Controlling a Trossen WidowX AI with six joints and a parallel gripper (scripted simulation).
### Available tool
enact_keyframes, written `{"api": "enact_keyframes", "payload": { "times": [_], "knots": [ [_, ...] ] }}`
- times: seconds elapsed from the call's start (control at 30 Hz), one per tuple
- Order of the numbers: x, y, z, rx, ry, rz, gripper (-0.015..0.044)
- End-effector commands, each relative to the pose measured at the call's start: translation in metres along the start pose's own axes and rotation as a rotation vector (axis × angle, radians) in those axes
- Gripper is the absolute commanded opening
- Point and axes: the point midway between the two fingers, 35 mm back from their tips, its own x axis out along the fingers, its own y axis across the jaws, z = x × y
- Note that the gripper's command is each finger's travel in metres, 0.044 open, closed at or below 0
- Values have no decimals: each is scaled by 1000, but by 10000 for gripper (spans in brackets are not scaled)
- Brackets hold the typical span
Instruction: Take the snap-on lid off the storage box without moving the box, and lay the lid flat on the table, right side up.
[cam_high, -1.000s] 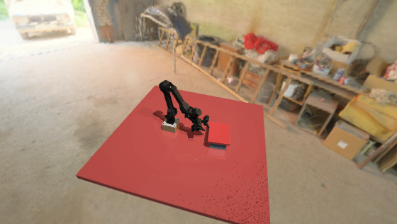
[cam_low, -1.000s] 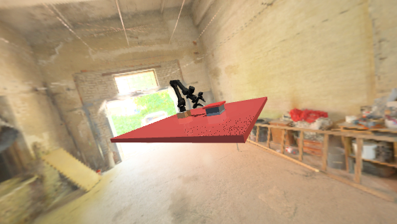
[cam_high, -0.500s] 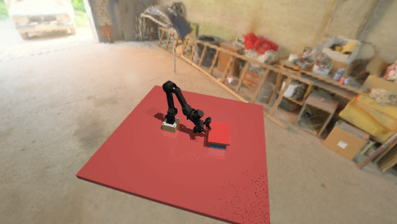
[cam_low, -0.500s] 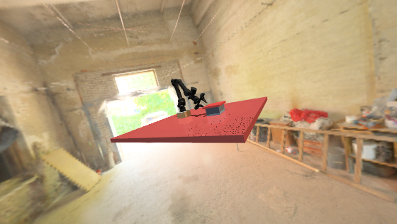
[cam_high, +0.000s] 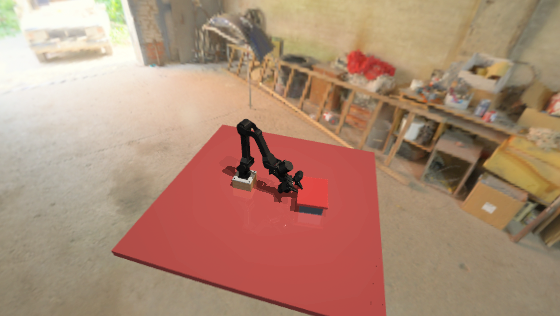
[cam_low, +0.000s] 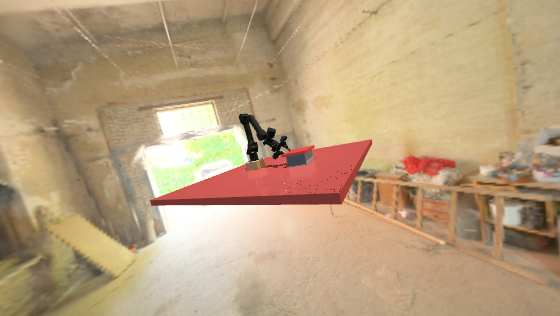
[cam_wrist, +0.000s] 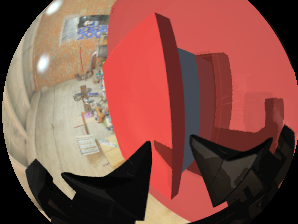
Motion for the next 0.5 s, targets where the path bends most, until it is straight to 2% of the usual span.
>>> {"api": "enact_keyframes", "payload": {
  "times": [0.0, 0.27, 0.4, 0.47],
  "knots": [
    [1, 0, 1, 3, -4, 1, 156],
    [1, 0, 1, 3, -4, 1, 103],
    [1, 0, 1, 3, -4, 1, 0],
    [1, 0, 1, 3, -4, 1, 0]
  ]
}}
